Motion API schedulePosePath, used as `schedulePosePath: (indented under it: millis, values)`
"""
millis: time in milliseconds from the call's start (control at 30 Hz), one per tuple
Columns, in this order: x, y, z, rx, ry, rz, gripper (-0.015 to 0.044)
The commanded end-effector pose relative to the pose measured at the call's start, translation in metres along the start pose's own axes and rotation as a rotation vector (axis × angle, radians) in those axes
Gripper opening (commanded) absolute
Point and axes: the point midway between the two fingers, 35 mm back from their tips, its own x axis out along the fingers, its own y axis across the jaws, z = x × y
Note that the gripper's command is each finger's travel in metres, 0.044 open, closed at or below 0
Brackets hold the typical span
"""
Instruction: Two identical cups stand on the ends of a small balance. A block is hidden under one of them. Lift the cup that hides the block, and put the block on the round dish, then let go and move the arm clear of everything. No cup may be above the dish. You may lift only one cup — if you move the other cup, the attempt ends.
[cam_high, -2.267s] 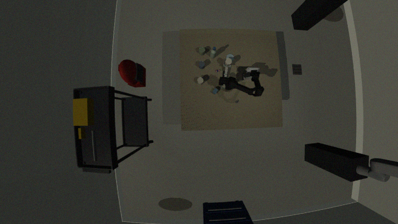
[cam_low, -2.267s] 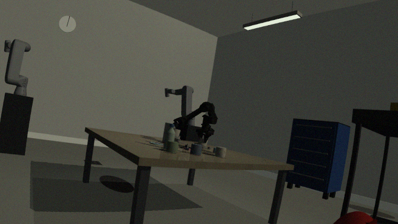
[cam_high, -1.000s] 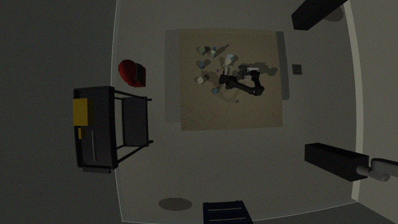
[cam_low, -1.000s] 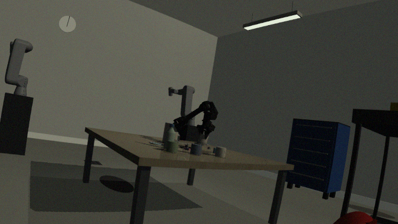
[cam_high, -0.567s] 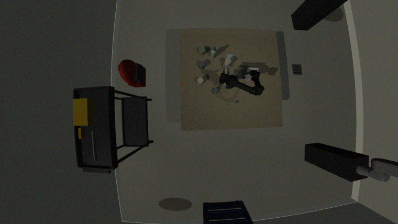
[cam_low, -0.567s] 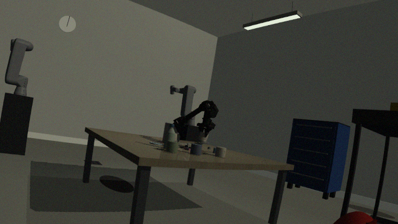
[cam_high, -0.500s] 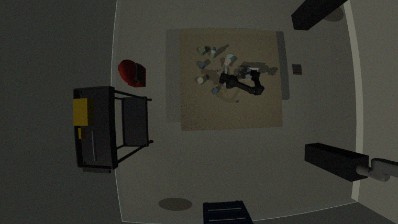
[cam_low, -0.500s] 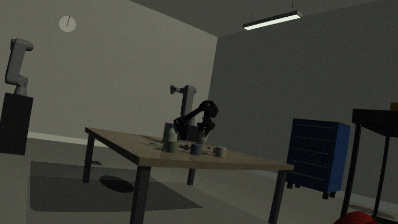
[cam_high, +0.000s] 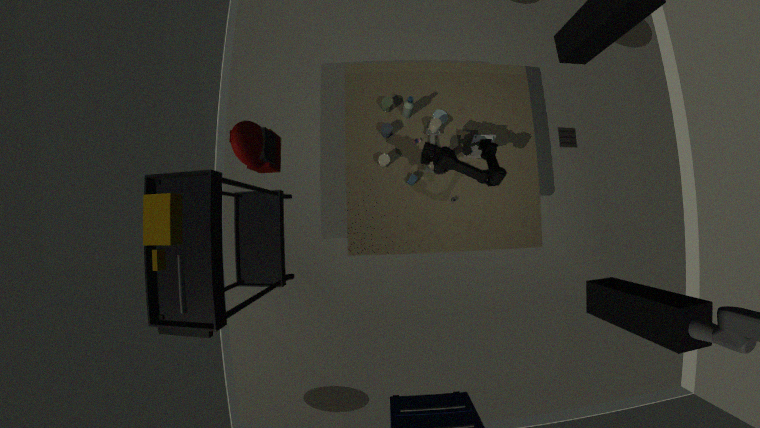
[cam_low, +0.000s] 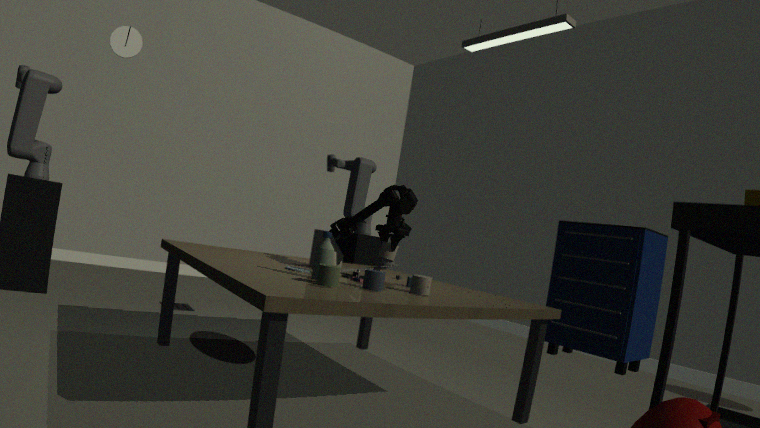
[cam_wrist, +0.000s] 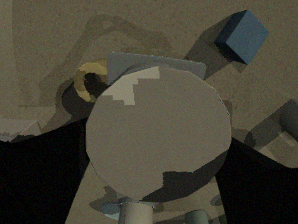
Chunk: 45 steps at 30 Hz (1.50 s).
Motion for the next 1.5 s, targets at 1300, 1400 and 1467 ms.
schedulePosePath:
  millis: [1300,1400,1467]
  values:
    - [-0.059,0.004,0.003,-0.011,-0.019,-0.015,0.0000]
    - [-0.055,0.005,0.004,-0.009,-0.022,-0.006,0.0000]
    - [-0.055,0.005,0.004,-0.009,-0.022,-0.006,0.0000]
